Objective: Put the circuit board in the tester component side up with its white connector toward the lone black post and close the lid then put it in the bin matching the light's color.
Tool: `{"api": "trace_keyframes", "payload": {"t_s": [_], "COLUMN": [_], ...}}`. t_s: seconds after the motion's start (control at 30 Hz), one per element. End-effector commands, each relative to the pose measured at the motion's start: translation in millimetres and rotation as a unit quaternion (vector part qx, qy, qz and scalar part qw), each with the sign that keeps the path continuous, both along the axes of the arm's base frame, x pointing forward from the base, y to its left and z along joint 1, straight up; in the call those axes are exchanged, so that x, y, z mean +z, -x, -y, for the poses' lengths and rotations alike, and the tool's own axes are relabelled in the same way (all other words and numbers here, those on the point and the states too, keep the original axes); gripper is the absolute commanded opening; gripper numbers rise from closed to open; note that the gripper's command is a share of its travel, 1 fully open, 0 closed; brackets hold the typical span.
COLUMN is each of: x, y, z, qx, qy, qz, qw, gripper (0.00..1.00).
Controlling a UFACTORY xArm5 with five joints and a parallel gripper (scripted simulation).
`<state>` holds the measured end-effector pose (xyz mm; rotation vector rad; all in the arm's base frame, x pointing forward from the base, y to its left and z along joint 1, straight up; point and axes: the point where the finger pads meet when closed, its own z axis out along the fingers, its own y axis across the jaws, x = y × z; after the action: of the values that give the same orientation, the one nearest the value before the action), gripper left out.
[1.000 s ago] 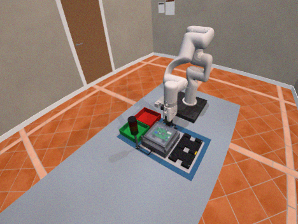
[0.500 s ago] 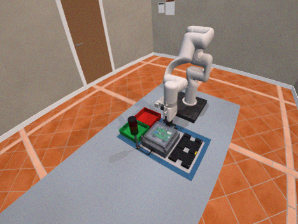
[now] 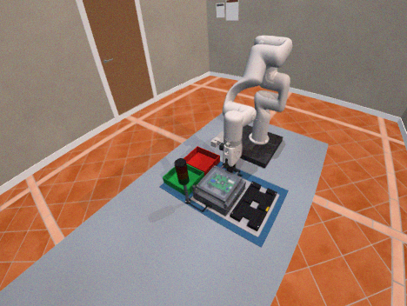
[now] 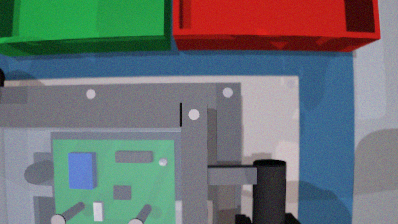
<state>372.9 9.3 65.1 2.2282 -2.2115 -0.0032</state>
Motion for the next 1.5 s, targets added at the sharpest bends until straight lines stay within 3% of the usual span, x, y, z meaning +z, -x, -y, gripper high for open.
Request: {"api": "trace_keyframes", "payload": {"t_s": [0.0, 0.83, 0.87, 1.47], "x": [0.2, -0.9, -0.9, -0.9], "y": [-1.1, -1.1, -1.1, -1.1], "z": [0.0, 0.0, 0.0, 0.0], "qx": [0.0, 0.0, 0.0, 0.0], "qy": [0.0, 0.0, 0.0, 0.0], "qz": [0.001, 0.001, 0.001, 0.001], "qw": [1.0, 1.0, 1.0, 1.0], "gripper": [0.0, 0.0, 0.24, 0.24]}}
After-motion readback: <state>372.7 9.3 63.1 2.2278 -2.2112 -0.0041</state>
